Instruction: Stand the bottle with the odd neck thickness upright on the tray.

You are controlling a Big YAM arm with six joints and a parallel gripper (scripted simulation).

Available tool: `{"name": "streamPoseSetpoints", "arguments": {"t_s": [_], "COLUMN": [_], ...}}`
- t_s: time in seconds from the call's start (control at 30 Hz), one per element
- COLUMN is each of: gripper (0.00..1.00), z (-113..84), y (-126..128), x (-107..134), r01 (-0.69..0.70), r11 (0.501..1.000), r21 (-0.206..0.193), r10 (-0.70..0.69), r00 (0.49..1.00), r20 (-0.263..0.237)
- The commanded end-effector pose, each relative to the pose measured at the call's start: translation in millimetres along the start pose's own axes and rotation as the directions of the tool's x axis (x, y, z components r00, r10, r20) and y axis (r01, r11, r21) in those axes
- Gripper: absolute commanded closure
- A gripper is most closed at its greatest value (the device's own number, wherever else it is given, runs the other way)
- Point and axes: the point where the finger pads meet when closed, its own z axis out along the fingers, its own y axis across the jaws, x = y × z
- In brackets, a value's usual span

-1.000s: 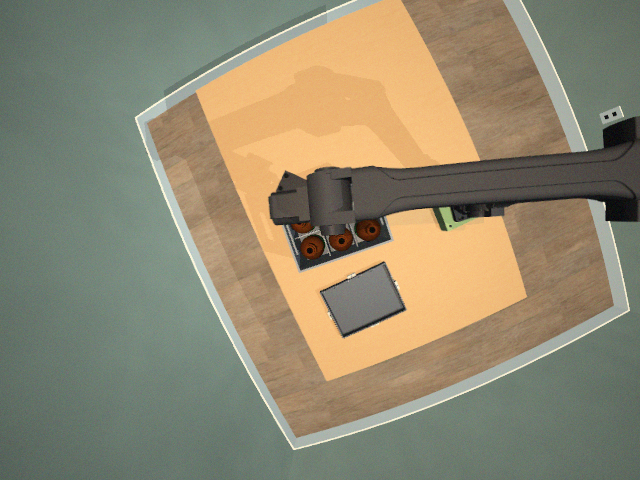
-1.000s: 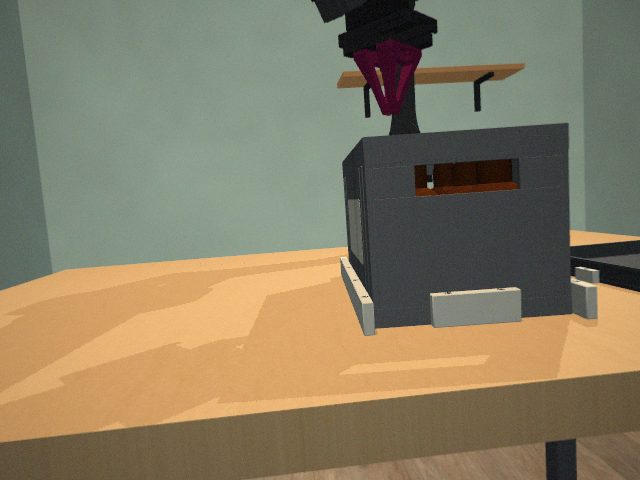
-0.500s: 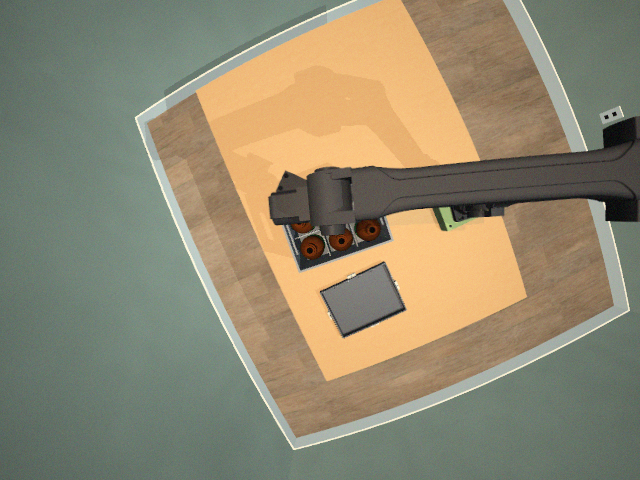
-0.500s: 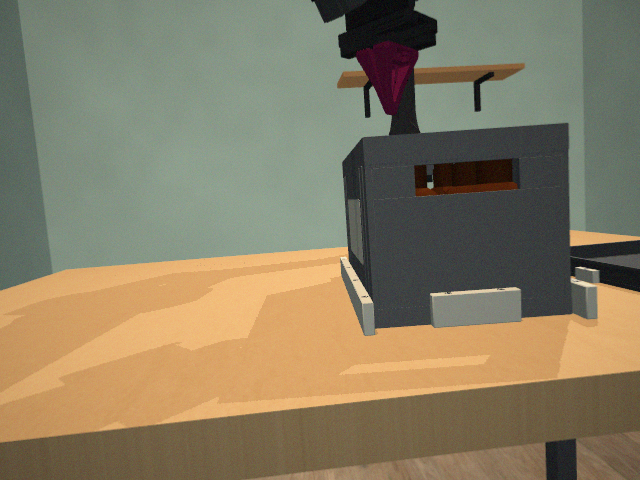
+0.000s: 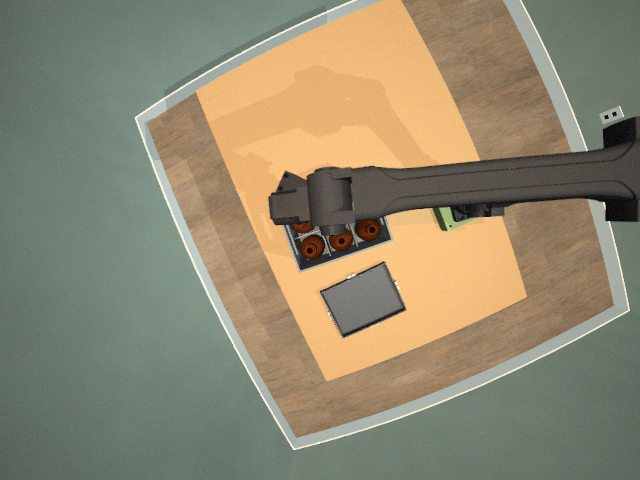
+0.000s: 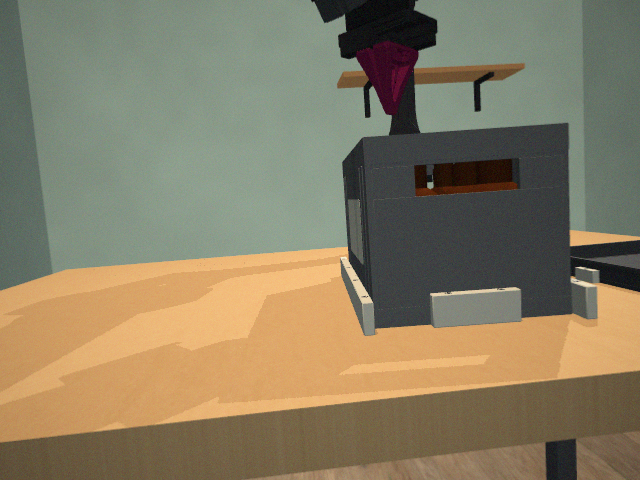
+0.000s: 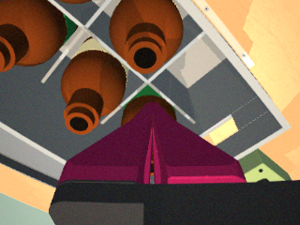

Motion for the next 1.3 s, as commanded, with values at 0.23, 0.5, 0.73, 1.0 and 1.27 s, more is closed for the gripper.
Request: {"name": "streamPoseSetpoints", "arguments": {"t_s": [0.23,0.5,0.73,1.0,1.27], "gripper": [1.0,1.0,1.0,1.0,1.0], "z": [-31.9,-31.9,-31.9,-31.9,-28.2], "y": [13.5,13.5,13.5,13.5,52.1], "x": [-17.9,-17.9,-17.9,-17.9,26.8], "r01": [0.005,0.005,0.005,0.005,0.003], "r11": [0.999,0.999,0.999,0.999,0.999], "r21": [-0.038,-0.038,-0.038,-0.038,-0.042], "r10": [-0.003,-0.003,-0.003,-0.003,-0.001], "r00": [0.998,0.998,0.998,0.998,0.998], "r20": [0.064,0.064,0.064,0.064,0.057]}}
